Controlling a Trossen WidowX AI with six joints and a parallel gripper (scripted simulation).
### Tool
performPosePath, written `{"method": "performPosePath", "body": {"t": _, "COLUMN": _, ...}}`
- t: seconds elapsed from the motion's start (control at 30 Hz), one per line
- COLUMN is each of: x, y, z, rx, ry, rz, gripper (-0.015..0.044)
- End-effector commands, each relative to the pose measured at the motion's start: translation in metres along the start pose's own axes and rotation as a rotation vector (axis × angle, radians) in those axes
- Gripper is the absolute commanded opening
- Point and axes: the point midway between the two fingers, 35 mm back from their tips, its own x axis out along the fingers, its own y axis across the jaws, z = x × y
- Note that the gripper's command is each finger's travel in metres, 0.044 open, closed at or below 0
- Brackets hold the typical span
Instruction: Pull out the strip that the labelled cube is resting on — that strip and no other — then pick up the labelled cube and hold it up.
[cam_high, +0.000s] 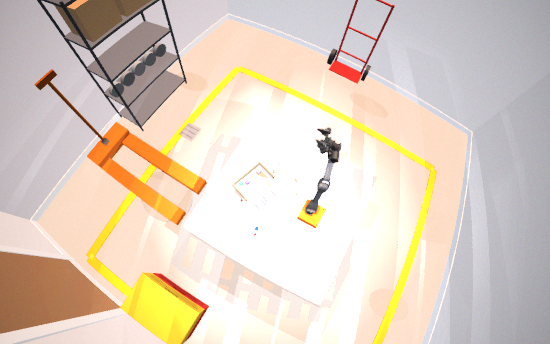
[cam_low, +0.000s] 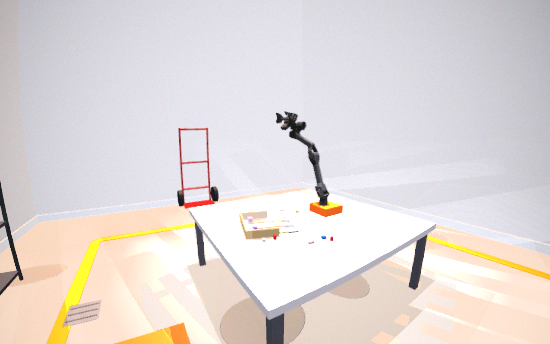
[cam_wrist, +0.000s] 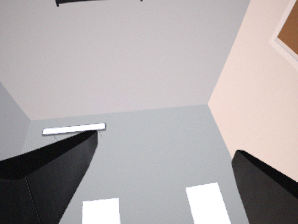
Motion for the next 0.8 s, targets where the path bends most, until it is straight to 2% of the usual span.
{"method": "performPosePath", "body": {"t": 0.0, "x": 0.001, "y": 0.000, "z": 0.000, "rx": 0.013, "ry": 0.003, "rz": 0.000, "gripper": 0.0400}}
{"method": "performPosePath", "body": {"t": 0.37, "x": 0.052, "y": 0.010, "z": 0.049, "rx": 0.835, "ry": 0.154, "rz": 0.012, "gripper": 0.0400}}
{"method": "performPosePath", "body": {"t": 0.77, "x": 0.086, "y": -0.006, "z": 0.168, "rx": 1.725, "ry": 0.217, "rz": 0.181, "gripper": 0.0400}}
